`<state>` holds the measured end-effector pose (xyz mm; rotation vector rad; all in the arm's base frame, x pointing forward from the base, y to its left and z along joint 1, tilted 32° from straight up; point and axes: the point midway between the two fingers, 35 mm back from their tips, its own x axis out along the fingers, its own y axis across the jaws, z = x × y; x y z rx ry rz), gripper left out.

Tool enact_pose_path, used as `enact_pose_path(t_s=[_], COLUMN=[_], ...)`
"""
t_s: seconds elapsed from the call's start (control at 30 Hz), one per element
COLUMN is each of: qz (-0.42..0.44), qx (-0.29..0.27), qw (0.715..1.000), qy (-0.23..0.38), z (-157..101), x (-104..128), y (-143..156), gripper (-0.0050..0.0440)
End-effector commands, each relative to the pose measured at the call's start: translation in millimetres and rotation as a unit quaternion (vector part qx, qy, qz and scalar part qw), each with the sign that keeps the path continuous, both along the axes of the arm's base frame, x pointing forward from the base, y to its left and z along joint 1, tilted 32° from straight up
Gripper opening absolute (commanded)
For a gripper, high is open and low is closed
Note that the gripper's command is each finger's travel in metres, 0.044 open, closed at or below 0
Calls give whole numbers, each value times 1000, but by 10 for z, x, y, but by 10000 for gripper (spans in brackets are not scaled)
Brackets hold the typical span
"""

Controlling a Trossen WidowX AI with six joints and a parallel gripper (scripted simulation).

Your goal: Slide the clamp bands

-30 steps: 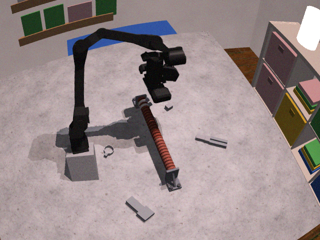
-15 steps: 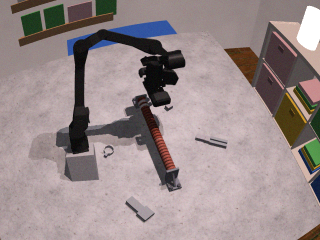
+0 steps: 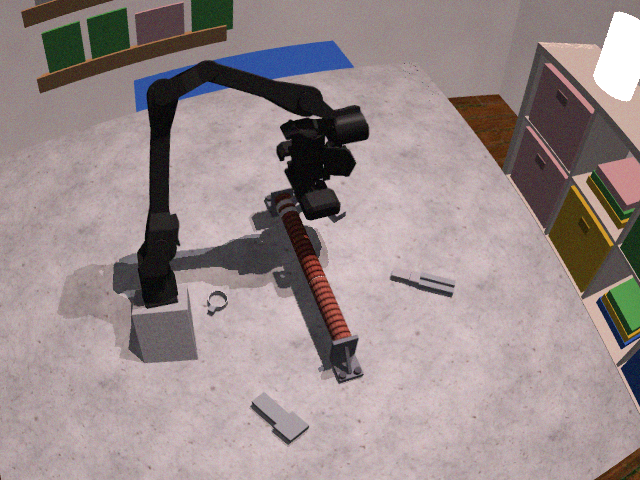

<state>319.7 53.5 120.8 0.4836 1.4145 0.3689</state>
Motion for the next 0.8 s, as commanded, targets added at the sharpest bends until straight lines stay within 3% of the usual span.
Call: enact_pose_path(t_s=[0.0,0.4,0.77], qz=[1,1,-1], qx=[1,1,0], qw=[1000,1000,1000], qy=[8,8,2], z=[-46,-46,-18], x=[-23,-23,-7], y=[21,21,2], gripper=[90,90,30])
